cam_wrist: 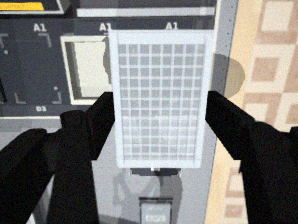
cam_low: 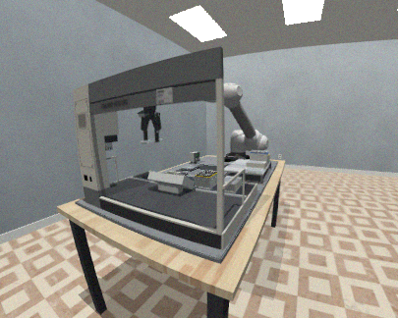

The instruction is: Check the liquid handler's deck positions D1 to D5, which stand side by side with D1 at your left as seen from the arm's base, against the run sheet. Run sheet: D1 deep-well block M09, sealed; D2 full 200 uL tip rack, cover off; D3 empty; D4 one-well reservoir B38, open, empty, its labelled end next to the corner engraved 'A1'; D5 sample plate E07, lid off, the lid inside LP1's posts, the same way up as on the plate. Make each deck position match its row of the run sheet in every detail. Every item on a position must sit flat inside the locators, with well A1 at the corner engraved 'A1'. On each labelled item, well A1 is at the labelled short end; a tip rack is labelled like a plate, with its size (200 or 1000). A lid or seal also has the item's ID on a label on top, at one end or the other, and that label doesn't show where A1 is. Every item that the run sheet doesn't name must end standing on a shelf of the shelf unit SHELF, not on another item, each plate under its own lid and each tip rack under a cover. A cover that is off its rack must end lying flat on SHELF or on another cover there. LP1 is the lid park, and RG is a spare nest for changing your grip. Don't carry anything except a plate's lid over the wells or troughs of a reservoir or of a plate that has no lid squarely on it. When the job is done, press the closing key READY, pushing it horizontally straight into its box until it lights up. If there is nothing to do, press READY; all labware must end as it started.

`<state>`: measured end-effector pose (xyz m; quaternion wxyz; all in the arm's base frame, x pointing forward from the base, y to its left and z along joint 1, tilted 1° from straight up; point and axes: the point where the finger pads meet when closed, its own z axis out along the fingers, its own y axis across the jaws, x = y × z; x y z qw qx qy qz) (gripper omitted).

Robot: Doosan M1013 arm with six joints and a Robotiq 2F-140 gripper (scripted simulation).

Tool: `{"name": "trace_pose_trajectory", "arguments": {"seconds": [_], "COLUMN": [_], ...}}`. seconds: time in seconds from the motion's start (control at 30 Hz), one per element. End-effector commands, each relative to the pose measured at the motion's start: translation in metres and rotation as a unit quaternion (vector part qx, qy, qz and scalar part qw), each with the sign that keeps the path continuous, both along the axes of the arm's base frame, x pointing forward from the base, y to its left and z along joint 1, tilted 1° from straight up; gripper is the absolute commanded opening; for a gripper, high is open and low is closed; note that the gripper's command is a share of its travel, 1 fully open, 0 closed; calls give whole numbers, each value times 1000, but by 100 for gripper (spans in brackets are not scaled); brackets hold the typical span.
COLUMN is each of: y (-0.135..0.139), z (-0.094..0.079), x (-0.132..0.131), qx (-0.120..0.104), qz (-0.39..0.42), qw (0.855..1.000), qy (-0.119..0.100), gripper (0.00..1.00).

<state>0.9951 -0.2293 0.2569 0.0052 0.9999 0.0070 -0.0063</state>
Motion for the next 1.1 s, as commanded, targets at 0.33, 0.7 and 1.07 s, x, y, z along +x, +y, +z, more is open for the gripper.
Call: {"name": "trace_pose_trajectory", "arguments": {"seconds": [0.33, 0.7, 1.07], "y": [1, 1, 1], "z": [19, 17, 17], "x": [0, 0, 0], "qx": [0, -1, -1], "qz": [1, 1, 1], "qw": [1000, 1000, 1000], "qy": [-1, 1, 1], "gripper": [10, 10, 10]}}
